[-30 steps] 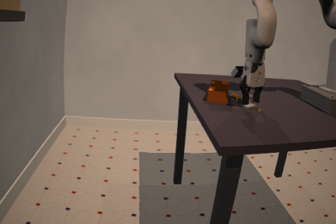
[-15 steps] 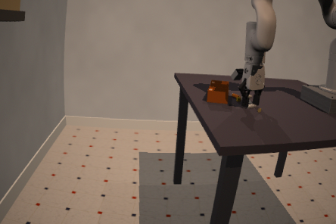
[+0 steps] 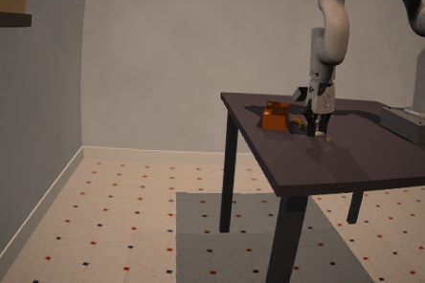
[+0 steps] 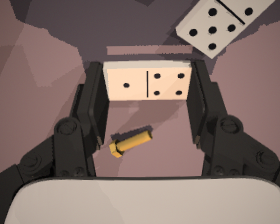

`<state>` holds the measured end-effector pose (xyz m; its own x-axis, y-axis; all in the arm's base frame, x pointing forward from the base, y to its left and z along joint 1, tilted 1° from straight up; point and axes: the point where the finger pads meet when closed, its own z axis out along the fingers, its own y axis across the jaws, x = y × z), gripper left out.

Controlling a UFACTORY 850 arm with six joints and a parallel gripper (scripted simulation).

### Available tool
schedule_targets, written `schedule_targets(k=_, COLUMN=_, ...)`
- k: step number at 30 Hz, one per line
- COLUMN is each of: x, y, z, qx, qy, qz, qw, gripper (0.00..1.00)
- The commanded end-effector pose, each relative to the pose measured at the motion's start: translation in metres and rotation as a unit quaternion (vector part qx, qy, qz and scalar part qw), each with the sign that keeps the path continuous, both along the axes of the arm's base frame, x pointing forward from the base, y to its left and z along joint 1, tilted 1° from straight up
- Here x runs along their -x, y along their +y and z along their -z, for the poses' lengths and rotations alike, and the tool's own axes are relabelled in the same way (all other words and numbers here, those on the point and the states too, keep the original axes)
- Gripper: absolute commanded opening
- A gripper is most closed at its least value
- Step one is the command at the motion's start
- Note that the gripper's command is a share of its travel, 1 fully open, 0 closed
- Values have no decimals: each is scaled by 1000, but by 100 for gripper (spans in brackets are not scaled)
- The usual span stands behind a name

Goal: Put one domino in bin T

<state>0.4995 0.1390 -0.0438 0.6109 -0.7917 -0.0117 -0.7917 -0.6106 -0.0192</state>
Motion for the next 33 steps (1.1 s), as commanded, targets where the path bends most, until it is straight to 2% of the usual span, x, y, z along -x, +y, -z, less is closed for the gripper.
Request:
schedule_targets(k=1, x=-1, y=0, z=-1, qx=0, qy=-1, qz=0, qw=1000, gripper=0)
schedule_targets(k=23, x=-1, y=0, z=-1, qx=0, qy=-1, qz=0, qw=1000, gripper=0)
schedule_targets(k=33, x=-1, y=-1, z=-34, qx=0, qy=-1, qz=0, qw=1000, gripper=0)
